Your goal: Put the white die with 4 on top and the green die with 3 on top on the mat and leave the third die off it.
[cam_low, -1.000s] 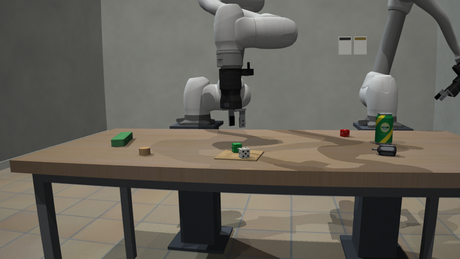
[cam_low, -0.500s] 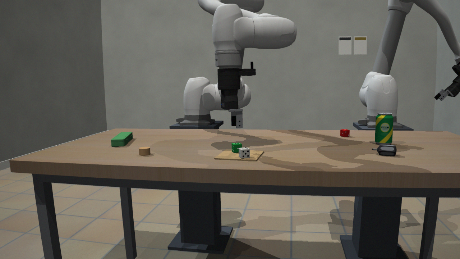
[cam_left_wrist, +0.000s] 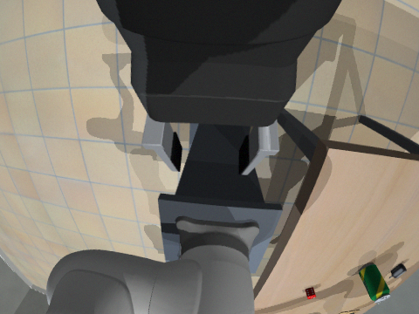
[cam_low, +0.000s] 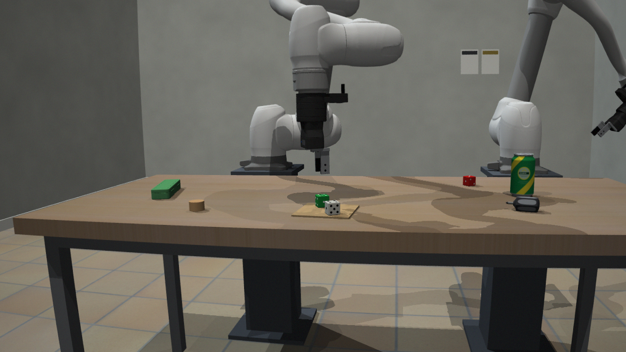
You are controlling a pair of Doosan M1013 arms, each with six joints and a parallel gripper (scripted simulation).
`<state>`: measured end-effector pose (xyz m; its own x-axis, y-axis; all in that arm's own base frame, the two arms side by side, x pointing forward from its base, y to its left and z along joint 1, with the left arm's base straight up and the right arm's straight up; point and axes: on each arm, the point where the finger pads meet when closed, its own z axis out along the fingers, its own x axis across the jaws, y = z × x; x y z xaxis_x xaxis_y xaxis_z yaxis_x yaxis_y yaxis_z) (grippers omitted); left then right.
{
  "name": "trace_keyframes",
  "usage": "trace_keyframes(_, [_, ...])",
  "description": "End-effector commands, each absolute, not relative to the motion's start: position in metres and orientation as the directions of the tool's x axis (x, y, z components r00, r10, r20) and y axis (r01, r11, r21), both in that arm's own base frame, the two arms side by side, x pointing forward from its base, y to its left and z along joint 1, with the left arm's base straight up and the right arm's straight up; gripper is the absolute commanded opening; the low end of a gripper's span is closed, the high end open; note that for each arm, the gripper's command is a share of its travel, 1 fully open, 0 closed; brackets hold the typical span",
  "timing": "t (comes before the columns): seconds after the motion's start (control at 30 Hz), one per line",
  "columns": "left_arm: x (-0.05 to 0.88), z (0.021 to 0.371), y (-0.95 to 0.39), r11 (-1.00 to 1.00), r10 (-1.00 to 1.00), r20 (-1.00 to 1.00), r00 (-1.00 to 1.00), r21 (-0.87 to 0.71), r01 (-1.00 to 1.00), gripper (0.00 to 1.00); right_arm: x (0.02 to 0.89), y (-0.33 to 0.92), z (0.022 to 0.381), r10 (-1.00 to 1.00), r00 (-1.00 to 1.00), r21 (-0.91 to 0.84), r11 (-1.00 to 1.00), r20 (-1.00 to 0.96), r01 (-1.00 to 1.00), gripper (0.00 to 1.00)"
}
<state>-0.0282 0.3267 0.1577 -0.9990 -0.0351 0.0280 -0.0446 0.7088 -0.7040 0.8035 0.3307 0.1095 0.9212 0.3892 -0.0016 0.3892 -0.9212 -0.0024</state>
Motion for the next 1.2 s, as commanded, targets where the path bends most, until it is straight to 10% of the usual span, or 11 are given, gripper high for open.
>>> trace_keyframes(0.0, [-0.032,0.159,0.323,0.706,-0.035,0.038,-0.999,-0.706,-0.051,1.00,0.806,0.330,0.112,0.383,0.924,0.000,-0.924,0.000,0.383,0.87])
trace_keyframes(1.17, [-0.032,0.159,0.323,0.706,-0.035,0.038,-0.999,-0.706,-0.051,1.00,0.806,0.330,0.082,0.383,0.924,0.000,-0.924,0.000,0.383,0.87])
